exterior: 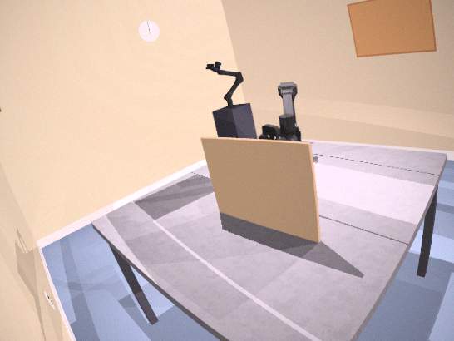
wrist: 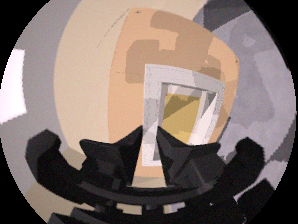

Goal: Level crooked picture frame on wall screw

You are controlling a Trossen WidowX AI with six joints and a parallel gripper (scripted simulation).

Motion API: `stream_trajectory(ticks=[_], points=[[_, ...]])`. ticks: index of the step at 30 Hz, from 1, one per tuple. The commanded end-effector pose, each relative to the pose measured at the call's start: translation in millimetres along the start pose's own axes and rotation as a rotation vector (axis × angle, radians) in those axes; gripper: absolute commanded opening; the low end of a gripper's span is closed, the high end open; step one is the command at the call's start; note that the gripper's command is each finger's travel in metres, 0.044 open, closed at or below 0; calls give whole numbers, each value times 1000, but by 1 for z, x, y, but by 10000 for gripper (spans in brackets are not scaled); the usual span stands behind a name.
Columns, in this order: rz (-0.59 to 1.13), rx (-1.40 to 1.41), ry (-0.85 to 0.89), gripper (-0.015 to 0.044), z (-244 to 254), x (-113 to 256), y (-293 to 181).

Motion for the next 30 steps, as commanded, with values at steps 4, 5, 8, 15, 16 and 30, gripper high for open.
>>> stream_trajectory(ticks=[4,5,8,15,16,30], points=[[5,-2,13,0,5,1,1],[5,-2,13,0,5,1,2],[5,-2,13,0,6,1,4],[5,-2,13,0,6,1,5],[5,-2,13,0,6,1,5],[5,-2,13,0,3,1,5]])
Point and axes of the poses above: the point midway between the two fingers, 35 mm back from their tips, its own x axis back along the fingers, its own z axis across the jaws, y = z × x, the point moved 5 cm from there along x, back along the fingers, and after that the axes turned 10 degrees about -x, right-handed, at the moved point
